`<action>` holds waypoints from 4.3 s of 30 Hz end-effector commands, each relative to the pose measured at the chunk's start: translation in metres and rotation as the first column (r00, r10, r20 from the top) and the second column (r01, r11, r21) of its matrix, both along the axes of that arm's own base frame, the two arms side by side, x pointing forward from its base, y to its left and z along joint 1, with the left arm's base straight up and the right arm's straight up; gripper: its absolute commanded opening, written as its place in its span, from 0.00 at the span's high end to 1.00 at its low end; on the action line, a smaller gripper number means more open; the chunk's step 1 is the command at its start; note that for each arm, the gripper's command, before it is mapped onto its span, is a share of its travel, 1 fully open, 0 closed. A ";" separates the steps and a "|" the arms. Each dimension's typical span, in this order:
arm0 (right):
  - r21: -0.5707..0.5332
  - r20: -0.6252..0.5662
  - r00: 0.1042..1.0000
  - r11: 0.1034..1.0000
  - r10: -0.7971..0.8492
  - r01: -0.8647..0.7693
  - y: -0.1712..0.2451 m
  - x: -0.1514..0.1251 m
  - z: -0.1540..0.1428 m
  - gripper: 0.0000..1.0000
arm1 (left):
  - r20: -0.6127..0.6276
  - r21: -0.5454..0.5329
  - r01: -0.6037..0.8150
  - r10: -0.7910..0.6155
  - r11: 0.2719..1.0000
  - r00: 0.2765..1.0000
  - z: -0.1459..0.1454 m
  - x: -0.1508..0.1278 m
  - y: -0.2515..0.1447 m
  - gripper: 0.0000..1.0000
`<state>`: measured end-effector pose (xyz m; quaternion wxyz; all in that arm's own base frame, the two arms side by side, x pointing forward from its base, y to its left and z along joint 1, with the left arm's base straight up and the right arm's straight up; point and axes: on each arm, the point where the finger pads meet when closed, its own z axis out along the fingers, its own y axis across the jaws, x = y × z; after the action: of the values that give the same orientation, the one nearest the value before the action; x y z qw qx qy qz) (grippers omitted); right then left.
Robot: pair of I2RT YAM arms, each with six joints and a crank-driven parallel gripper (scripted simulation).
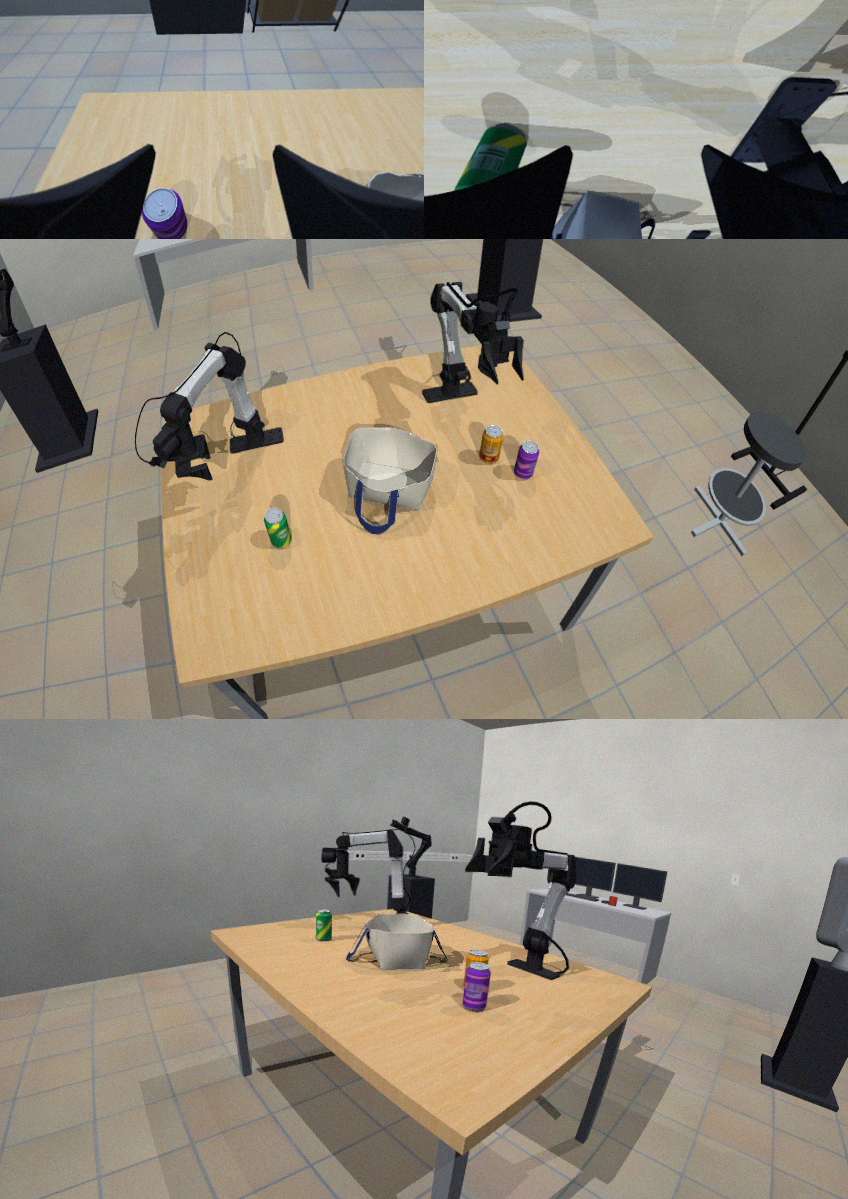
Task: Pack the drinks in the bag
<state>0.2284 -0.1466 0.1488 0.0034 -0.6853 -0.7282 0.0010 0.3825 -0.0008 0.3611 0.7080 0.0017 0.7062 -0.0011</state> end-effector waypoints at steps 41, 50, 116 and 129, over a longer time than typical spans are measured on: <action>-0.062 0.045 0.999 0.998 0.002 0.001 -0.004 0.004 0.014 0.00 | -0.711 0.088 0.507 -0.303 0.858 0.635 -0.161 0.051 0.059 0.11; -0.062 0.045 0.999 0.998 0.002 0.001 -0.004 0.004 0.014 0.00 | -0.771 -0.020 0.541 -0.357 0.841 0.527 -0.203 0.051 0.076 0.11; -0.062 0.045 0.999 0.998 0.002 0.001 -0.004 0.004 0.014 0.00 | -0.739 0.038 0.519 -0.325 0.854 0.590 -0.285 0.067 0.084 0.11; -0.062 0.045 0.999 0.998 0.002 0.001 -0.004 0.004 0.014 0.00 | -0.711 0.072 0.508 -0.313 0.858 0.629 -0.261 0.079 0.090 0.22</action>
<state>0.2282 -0.1462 0.1488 0.0027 -0.6854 -0.7282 0.0010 0.4381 0.0841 0.0783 0.3296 0.2474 0.9070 -0.0870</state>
